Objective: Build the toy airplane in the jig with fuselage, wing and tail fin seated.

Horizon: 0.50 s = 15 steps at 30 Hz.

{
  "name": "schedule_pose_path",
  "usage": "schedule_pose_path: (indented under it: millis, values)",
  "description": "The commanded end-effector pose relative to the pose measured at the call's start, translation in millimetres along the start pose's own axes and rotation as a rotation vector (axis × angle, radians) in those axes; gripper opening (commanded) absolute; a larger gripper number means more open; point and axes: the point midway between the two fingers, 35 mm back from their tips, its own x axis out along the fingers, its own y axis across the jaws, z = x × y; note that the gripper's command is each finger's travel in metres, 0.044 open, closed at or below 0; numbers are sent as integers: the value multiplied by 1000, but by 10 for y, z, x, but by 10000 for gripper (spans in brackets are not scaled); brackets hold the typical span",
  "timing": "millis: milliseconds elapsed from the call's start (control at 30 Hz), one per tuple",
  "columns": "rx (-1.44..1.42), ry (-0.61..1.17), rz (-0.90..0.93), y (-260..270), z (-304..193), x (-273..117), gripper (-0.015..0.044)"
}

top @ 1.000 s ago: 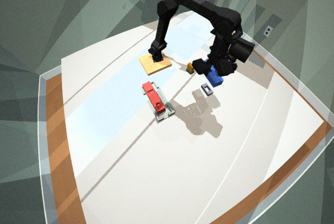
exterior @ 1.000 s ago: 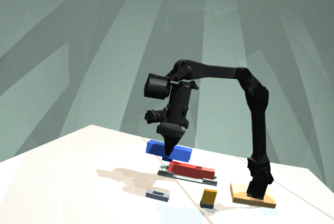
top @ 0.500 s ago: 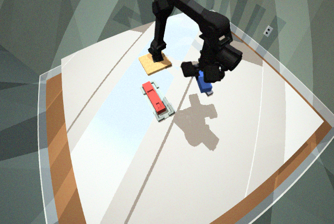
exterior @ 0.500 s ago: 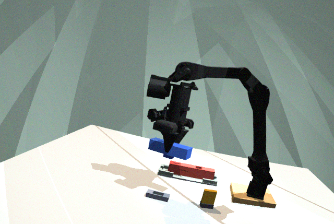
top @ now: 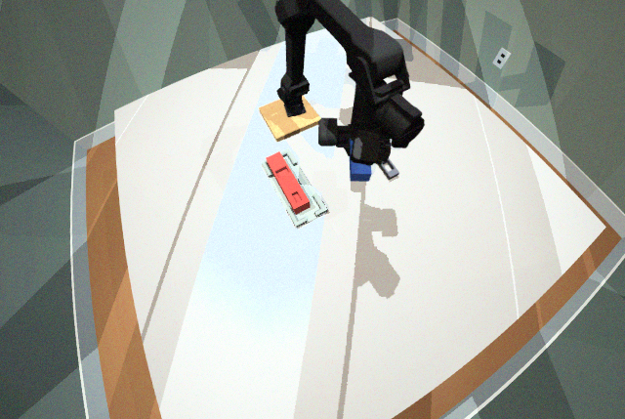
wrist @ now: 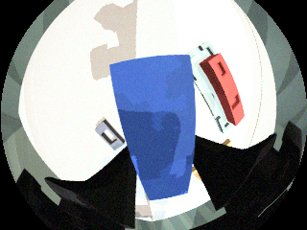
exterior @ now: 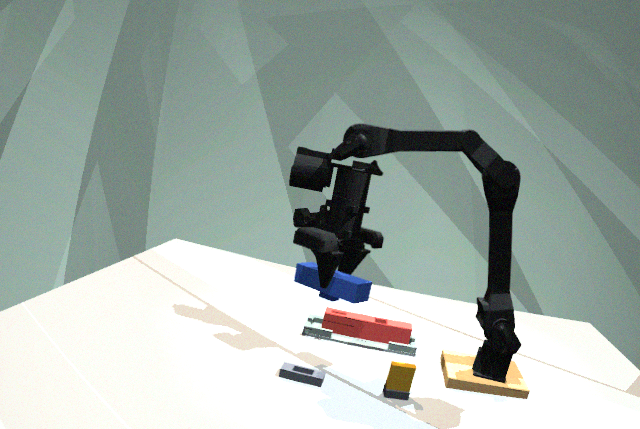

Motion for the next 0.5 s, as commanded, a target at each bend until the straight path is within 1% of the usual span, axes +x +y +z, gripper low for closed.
schedule_pose_path:
  millis: [0,467]
  values:
    - [67,-10,1,-133,45,-5,0]
    - [286,-12,-1,-581,136,59,0]
